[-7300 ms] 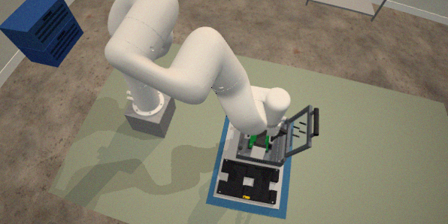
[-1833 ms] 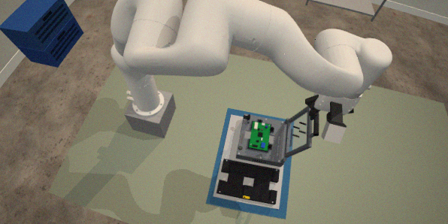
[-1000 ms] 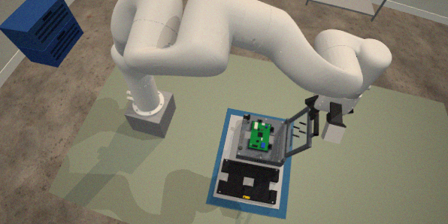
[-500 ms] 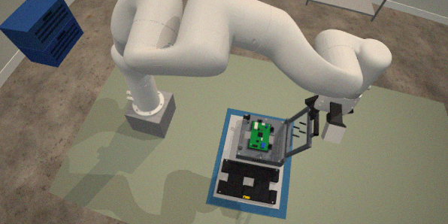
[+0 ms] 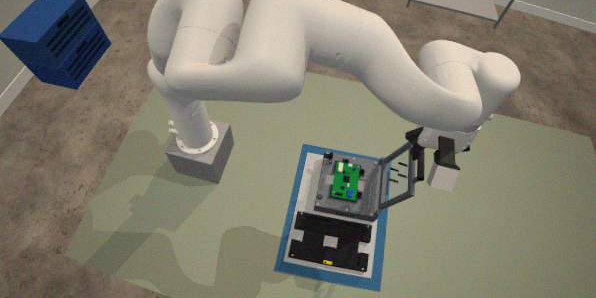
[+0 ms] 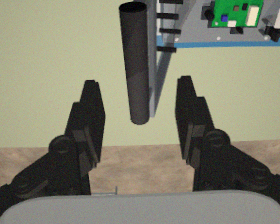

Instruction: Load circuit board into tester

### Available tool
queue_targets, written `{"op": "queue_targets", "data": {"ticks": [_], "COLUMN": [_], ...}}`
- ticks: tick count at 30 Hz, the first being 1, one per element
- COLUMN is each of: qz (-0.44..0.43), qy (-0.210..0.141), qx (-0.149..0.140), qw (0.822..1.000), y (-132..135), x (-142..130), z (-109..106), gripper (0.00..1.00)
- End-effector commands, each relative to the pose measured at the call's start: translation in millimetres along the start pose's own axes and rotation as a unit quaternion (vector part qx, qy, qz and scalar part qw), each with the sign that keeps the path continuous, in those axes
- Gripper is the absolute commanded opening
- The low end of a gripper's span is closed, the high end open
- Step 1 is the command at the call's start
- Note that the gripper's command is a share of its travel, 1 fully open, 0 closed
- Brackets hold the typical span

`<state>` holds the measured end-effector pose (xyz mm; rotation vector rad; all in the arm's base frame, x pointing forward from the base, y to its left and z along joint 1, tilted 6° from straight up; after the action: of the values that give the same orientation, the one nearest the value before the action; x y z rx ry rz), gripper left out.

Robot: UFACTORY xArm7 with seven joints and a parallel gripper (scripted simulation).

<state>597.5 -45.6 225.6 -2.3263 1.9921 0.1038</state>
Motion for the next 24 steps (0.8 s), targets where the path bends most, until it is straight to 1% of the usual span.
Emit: {"op": "queue_targets", "data": {"ticks": [1,24], "qz": [0.000,0.000], "qy": [0.001,0.001], "qx": [0.002,0.002], "qw": [1.000,1.000], "y": [-1,-2], "x": [0,0], "z": [1,31], "gripper": [0.51,0.51]}}
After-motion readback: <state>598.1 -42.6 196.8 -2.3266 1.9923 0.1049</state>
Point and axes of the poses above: the point where the finger pads meet when closed, its own z axis out along the fingers, its own y axis across the jaws, x = y × z, the point moved 3 cm from there along -z, back along the fingers, and after that the axes turned 9 degrees about -z, right-handed, at the moved point
